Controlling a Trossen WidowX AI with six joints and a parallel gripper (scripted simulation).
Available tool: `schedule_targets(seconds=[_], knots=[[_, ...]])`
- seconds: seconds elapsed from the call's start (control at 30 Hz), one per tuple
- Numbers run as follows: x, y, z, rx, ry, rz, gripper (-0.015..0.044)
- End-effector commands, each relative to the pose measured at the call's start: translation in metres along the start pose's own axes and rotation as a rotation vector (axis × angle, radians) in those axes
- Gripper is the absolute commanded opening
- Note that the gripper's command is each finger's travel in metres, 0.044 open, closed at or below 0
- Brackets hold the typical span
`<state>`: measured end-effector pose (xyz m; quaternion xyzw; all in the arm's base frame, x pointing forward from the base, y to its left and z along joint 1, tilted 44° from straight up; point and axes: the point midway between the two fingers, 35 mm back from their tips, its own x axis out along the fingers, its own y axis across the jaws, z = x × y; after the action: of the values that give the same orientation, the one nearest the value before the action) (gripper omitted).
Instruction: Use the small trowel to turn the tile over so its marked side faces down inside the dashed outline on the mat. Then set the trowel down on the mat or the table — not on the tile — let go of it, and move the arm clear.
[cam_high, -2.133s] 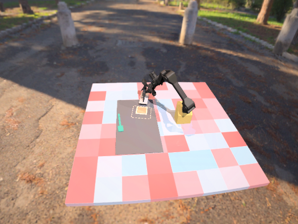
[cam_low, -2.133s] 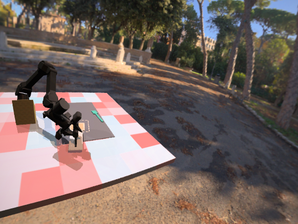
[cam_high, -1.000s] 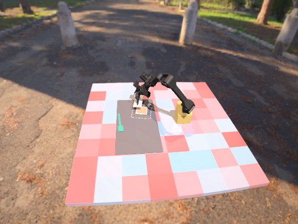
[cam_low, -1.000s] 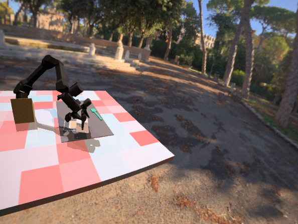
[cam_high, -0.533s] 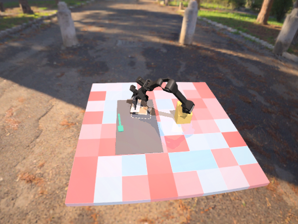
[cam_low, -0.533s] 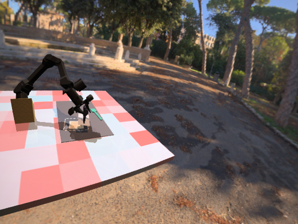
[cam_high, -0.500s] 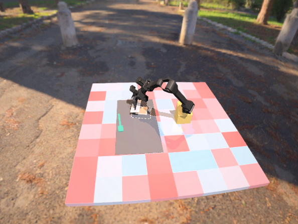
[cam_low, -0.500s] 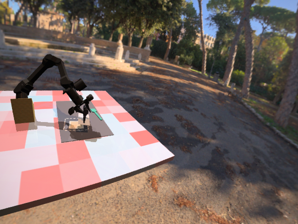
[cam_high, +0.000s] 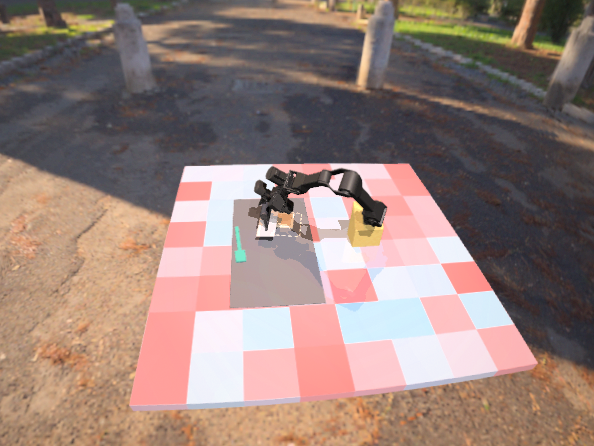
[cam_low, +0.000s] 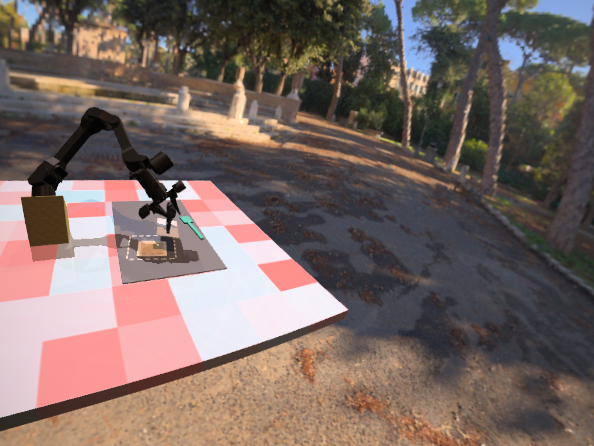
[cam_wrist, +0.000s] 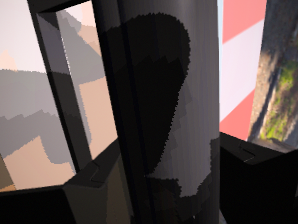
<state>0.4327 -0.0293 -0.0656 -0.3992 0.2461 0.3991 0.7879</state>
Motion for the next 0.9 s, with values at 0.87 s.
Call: schedule_targets(seconds=[0.87], knots=[[-0.034,0.02,0.144,-0.02,-0.009,-0.076,0.0]])
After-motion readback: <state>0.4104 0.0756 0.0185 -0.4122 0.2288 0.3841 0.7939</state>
